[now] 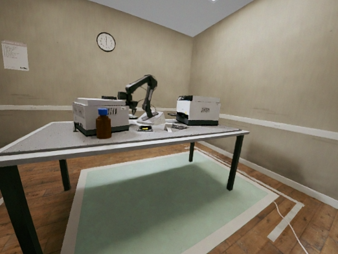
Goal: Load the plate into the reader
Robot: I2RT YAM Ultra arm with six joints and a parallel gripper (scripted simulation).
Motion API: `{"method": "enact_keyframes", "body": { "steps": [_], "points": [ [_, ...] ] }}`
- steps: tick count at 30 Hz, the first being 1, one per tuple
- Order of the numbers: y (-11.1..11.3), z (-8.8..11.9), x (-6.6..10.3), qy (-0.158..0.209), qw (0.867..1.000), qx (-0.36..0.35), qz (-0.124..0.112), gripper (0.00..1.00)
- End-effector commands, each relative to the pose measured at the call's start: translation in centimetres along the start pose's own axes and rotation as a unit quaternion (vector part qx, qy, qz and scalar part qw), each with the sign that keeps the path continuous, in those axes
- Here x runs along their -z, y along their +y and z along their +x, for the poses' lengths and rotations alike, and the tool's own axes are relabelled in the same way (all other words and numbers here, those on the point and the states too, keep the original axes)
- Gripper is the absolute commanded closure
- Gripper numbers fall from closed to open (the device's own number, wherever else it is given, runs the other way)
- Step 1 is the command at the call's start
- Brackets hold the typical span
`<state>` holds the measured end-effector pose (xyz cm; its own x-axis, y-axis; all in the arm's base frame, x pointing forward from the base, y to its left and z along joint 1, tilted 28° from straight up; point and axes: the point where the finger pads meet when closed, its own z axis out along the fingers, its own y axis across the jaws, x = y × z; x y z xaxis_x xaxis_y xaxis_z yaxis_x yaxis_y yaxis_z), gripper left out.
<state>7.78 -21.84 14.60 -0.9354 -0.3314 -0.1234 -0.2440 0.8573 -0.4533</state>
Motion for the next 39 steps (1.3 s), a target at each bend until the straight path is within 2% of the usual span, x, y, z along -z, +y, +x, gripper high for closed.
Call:
{"method": "enact_keyframes", "body": {
  "steps": [1, 22, 23, 31, 34, 39],
  "points": [
    [-0.1, 0.0, 0.0, 0.000, 1.000, -0.001, 0.003, 0.14],
    [-0.1, 0.0, 0.0, 0.000, 1.000, -0.001, 0.003, 0.14],
    [0.4, 0.0, -0.9, -0.002, 1.000, -0.005, -0.010, 0.14],
    [0.1, 0.0, 0.2, -0.001, 1.000, -0.004, -0.002, 0.14],
    [-0.6, 0.0, 1.0, 0.000, 1.000, -0.002, 0.012, 0.14],
    [-0.7, 0.0, 1.4, 0.000, 1.000, 0.000, 0.018, 0.14]
  ]
}}
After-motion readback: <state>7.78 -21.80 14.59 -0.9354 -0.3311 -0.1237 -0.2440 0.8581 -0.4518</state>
